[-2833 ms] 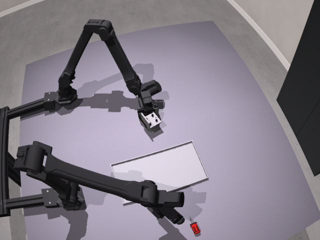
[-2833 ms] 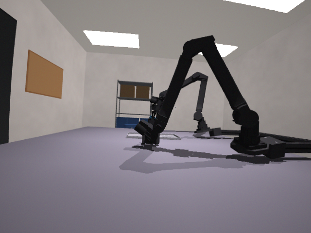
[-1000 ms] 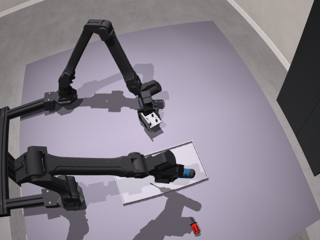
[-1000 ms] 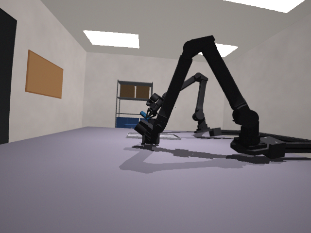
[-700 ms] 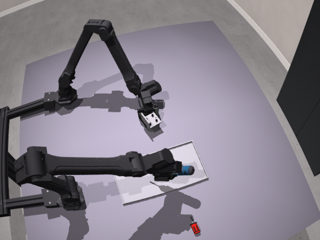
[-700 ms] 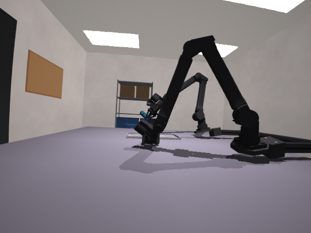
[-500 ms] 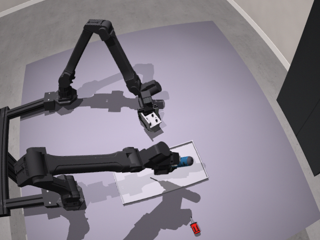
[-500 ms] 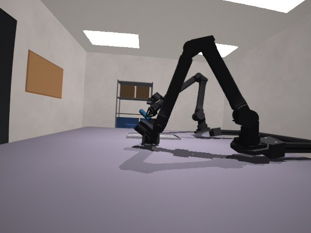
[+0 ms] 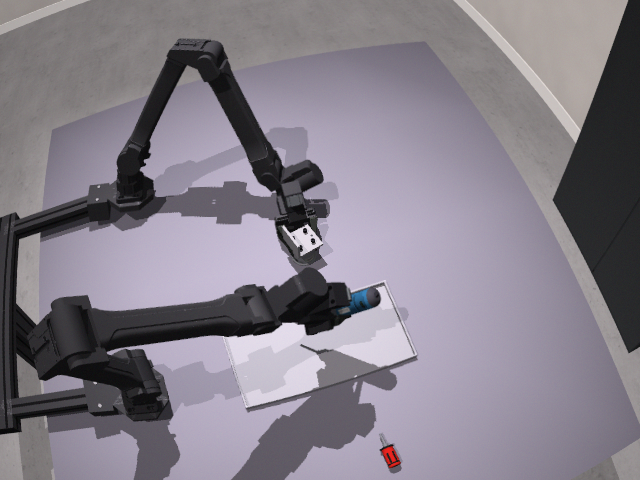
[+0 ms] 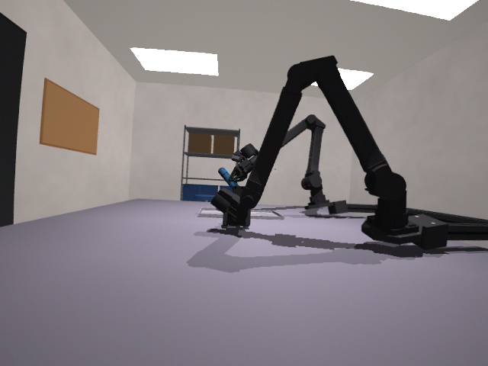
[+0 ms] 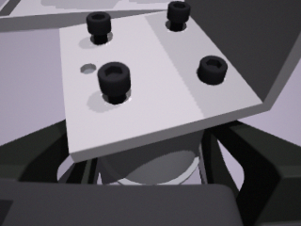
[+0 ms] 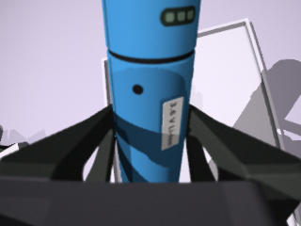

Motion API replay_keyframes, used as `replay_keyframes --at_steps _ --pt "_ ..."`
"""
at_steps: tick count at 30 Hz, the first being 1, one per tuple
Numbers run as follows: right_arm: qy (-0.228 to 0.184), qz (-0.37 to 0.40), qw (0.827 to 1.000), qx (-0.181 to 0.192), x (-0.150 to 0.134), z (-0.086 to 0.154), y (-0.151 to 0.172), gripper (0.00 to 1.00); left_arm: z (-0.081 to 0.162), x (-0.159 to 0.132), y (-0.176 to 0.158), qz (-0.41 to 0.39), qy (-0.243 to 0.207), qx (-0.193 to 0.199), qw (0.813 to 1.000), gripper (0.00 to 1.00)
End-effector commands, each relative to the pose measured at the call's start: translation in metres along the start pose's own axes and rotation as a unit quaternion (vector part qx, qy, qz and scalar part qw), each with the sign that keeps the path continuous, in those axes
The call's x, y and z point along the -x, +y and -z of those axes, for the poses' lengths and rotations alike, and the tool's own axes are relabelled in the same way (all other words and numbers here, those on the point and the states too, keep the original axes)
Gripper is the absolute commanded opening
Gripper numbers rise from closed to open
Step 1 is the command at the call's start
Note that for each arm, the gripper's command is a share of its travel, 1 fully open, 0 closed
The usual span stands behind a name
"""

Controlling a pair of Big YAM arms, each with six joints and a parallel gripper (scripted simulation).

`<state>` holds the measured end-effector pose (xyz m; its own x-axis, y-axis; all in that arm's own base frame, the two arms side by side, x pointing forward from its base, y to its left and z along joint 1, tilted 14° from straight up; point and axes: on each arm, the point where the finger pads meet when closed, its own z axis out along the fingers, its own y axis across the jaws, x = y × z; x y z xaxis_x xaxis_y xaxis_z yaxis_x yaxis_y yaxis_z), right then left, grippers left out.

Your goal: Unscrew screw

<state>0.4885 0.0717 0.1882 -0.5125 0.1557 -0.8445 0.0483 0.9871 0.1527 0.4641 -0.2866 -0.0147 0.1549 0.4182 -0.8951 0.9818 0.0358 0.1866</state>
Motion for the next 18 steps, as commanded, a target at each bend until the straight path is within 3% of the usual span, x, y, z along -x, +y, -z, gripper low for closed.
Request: replay_keyframes --at_steps 1,3,7,8,9,12,14,16,18 --pt "-0.047 0.029 0.998 0.031 0.022 0.011 0.028 0.42 -0.001 -0.003 0.013 -0.008 -0.002 0.009 1.000 0.59" --pt "-0.072 0.031 0.996 0.041 0.050 0.013 0.041 0.42 -0.001 -0.003 0.013 -0.008 -0.002 0.009 1.000 0.59" --pt "-0.076 0.028 0.996 0.037 0.055 0.012 0.036 0.42 -0.001 -0.003 0.013 -0.008 -0.002 0.009 1.000 0.59" --pt "-0.060 0.039 0.997 0.041 0.028 0.013 0.039 0.42 -0.001 -0.003 0.013 -0.008 -0.002 0.009 1.000 0.59" --pt "-0.058 0.045 0.996 0.044 0.020 0.013 0.041 0.42 -0.001 -0.003 0.013 -0.008 -0.002 0.009 1.000 0.59" --pt "-0.072 0.060 0.994 0.057 0.020 0.017 0.055 0.42 -0.001 -0.003 0.013 -0.008 -0.002 0.009 1.000 0.59" --pt "-0.093 0.067 0.991 0.069 0.036 0.021 0.069 0.42 -0.001 -0.003 0.013 -0.008 -0.002 0.009 1.000 0.59" --pt "-0.086 0.080 0.990 0.074 0.016 0.022 0.072 0.42 -0.001 -0.003 0.013 -0.008 -0.002 0.009 1.000 0.59" --pt "-0.096 0.089 0.988 0.083 0.017 0.024 0.081 0.42 -0.001 -0.003 0.013 -0.008 -0.002 0.009 1.000 0.59"
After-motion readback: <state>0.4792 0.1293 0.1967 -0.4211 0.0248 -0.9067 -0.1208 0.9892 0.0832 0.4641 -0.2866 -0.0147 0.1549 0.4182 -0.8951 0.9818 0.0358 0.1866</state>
